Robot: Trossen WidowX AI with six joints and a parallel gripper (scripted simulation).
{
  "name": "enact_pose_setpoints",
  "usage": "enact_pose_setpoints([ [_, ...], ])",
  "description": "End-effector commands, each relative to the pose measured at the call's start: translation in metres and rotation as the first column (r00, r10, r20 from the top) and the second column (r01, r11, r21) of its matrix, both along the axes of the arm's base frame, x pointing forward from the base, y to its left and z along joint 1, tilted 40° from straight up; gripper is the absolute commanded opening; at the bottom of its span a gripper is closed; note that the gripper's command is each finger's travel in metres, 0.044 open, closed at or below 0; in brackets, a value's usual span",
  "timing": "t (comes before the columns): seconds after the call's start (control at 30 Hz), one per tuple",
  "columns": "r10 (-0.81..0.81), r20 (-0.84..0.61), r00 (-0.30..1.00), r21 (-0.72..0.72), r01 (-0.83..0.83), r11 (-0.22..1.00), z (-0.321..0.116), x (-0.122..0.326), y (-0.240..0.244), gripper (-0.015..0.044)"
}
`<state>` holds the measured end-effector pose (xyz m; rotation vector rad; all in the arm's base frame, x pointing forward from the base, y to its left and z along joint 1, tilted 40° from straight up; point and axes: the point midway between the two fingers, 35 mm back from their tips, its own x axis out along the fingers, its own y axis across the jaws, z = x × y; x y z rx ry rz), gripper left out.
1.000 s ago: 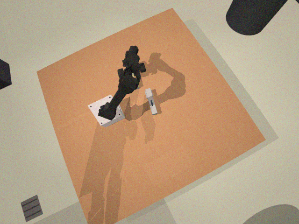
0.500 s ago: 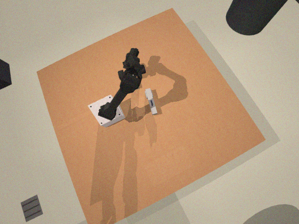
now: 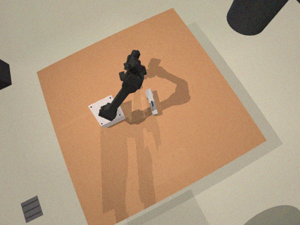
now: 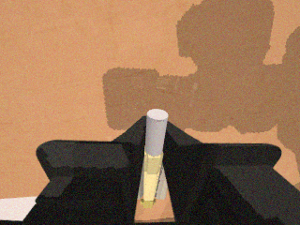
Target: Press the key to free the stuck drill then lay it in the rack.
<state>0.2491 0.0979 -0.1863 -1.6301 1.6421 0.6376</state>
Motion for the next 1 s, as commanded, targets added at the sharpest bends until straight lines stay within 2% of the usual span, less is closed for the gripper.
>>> enact_pose_setpoints([
  [0.0,0.003,-0.003,1.0,-0.007,-0.003,1.0,-0.004,0.0,-0.005,0.0],
  [0.2,0.003,-0.003,1.0,-0.007,-0.003,1.0,-0.008,0.0,-0.008,0.0],
  [0.77,0.005,0.001,1.0,0.003,-0.005,1.0,-0.004,0.001,-0.002,0.044],
  [0.97,0.003,-0.004,1.0,-0.005,-0.003,1.0,0.016,-0.003,0.014,0.044],
])
